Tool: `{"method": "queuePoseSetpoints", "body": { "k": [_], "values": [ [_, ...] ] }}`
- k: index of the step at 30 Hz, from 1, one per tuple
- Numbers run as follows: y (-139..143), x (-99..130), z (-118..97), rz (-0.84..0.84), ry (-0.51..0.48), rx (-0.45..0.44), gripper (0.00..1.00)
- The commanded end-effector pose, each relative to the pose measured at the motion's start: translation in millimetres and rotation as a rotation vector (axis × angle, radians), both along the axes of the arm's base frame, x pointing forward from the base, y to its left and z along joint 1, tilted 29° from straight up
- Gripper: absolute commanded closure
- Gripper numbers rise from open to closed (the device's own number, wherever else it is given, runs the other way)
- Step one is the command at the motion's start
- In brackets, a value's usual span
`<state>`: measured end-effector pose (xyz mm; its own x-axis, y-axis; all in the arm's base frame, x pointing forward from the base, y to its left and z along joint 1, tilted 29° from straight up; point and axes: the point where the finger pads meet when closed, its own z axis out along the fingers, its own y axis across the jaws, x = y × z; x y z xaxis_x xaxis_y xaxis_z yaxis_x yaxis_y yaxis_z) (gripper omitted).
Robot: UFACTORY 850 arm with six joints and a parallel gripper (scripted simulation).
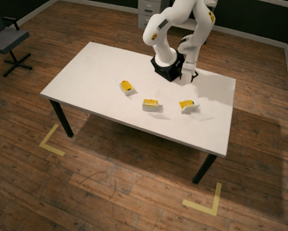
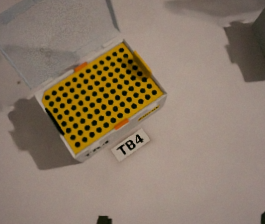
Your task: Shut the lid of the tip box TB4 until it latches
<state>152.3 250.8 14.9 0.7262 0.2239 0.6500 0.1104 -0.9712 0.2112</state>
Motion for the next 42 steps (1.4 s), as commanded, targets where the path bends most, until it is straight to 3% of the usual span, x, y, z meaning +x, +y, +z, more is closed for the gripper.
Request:
{"method": "queuePoseSetpoints", "body": {
  "k": [1,17,31,33,39,42],
  "values": [
    [1,0,1,0.0,0.0,0.0,1.0],
    [1,0,1,0.0,0.0,0.0,1.0],
    [47,47,23,0.311,0.22,-0.269,1.0],
    [47,47,23,0.311,0.22,-0.269,1.0],
    [67,67,33,0.442,0.313,-0.382,1.0],
    [77,77,38,0.442,0.313,-0.382,1.0]
  ]
}}
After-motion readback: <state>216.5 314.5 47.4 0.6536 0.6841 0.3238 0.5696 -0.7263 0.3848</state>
